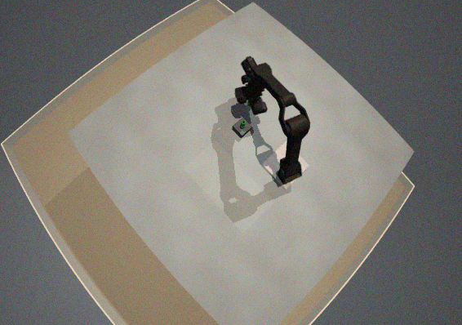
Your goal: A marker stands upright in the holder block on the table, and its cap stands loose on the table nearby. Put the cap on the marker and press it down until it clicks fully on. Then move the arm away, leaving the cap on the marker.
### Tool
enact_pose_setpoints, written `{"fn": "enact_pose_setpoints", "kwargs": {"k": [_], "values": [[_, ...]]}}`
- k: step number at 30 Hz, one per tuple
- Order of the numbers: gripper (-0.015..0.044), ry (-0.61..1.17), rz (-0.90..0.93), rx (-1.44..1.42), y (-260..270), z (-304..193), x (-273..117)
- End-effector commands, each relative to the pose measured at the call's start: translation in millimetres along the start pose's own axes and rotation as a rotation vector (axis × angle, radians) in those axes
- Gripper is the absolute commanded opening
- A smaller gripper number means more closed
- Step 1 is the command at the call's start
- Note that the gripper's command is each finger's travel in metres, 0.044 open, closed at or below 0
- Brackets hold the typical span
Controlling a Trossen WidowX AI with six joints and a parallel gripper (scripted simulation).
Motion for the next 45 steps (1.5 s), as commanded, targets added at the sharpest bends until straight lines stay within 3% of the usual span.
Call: {"fn": "enact_pose_setpoints", "kwargs": {"k": [1, 16, 45], "values": [[0.0000, -0.001, -0.005, -0.006, 0, 0, -12], [0.0000, -0.003, 0.004, -0.015, 6, 4, -41], [0.0000, -0.010, 0.011, -0.015, 98, 79, -97]]}}
Point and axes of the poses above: the point midway between the two fingers, 35 mm back from their tips, its own x axis out along the fingers, its own y axis across the jaws, z = x × y, the point moved 2 cm from there along -x, back along the fingers, and after that the axes turned 3 degrees about -x, right-handed, at the moved point
